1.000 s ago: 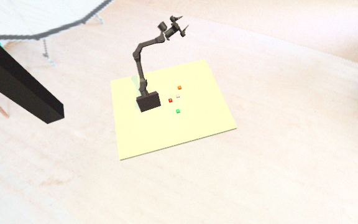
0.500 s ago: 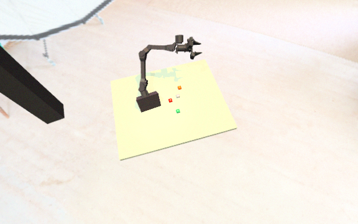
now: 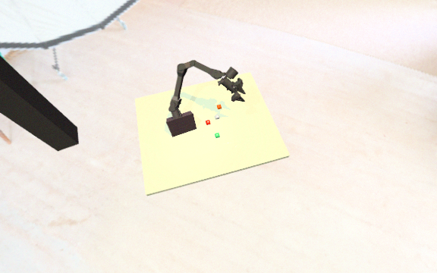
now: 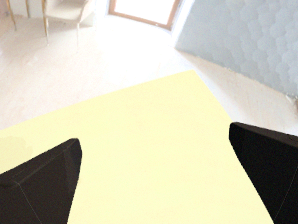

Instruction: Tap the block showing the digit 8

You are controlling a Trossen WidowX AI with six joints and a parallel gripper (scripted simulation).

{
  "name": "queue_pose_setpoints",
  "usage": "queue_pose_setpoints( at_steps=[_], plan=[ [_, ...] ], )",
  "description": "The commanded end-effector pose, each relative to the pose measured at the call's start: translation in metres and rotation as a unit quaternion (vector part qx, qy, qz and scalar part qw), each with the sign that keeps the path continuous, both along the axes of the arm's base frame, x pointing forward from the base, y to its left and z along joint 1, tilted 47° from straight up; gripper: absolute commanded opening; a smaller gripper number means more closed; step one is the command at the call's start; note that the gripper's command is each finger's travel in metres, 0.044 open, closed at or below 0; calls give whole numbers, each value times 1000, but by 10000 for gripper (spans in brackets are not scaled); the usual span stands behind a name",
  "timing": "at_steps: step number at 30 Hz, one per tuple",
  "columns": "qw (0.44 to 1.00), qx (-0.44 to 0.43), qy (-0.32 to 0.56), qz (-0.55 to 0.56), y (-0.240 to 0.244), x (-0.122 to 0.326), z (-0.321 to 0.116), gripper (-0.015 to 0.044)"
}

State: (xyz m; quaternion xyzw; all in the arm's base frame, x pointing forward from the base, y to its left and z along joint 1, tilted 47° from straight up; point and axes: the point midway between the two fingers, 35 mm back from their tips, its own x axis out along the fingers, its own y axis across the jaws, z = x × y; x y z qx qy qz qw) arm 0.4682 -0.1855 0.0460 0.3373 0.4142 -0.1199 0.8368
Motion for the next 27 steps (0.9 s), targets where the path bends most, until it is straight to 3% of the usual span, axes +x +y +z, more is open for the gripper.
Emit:
queue_pose_setpoints(
  at_steps=[1,8,16,27],
  plan=[
    [993,18,80,84,9,-43,-62,400],
    [957,87,159,225,39,-121,-132,400],
    [893,212,163,362,88,-208,-168,400],
    [889,219,161,368,91,-212,-168,400]
  ],
)
